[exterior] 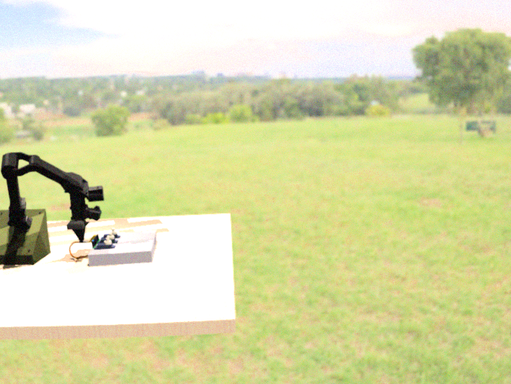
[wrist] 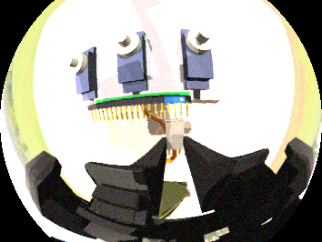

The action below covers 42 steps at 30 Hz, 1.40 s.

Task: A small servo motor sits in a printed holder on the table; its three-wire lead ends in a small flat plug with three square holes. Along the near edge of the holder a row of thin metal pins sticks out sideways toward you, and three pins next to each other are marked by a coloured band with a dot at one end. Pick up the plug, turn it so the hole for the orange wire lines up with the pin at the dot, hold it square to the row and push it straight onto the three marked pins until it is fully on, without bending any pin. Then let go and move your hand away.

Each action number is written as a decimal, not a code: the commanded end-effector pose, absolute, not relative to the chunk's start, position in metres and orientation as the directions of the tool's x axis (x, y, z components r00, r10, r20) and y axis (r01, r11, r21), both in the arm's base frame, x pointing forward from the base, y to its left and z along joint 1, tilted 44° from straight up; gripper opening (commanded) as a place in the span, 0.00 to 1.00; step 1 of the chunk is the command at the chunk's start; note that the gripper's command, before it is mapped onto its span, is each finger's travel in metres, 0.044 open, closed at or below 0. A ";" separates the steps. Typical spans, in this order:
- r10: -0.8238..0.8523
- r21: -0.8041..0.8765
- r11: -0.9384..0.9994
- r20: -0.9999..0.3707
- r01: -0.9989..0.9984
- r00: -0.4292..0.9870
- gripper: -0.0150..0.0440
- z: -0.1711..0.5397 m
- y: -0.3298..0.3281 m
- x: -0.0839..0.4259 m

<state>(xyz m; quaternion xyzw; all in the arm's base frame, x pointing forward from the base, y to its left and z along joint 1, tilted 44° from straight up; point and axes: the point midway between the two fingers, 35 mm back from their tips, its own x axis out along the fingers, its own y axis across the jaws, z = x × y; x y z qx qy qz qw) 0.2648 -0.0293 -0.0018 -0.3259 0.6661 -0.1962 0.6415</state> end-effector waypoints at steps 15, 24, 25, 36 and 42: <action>-0.688 -0.682 0.708 -0.725 -0.182 0.040 0.25 -0.002 -0.028 0.277; -0.688 -0.682 0.708 -0.725 -0.182 0.041 0.25 -0.003 -0.026 0.283; -0.688 -0.682 0.708 -0.725 -0.182 0.041 0.25 -0.003 -0.026 0.284; -0.688 -0.682 0.708 -0.725 -0.182 0.040 0.39 -0.005 -0.029 0.282; -0.688 -0.682 0.708 -0.725 -0.182 0.040 0.65 -0.004 -0.028 0.281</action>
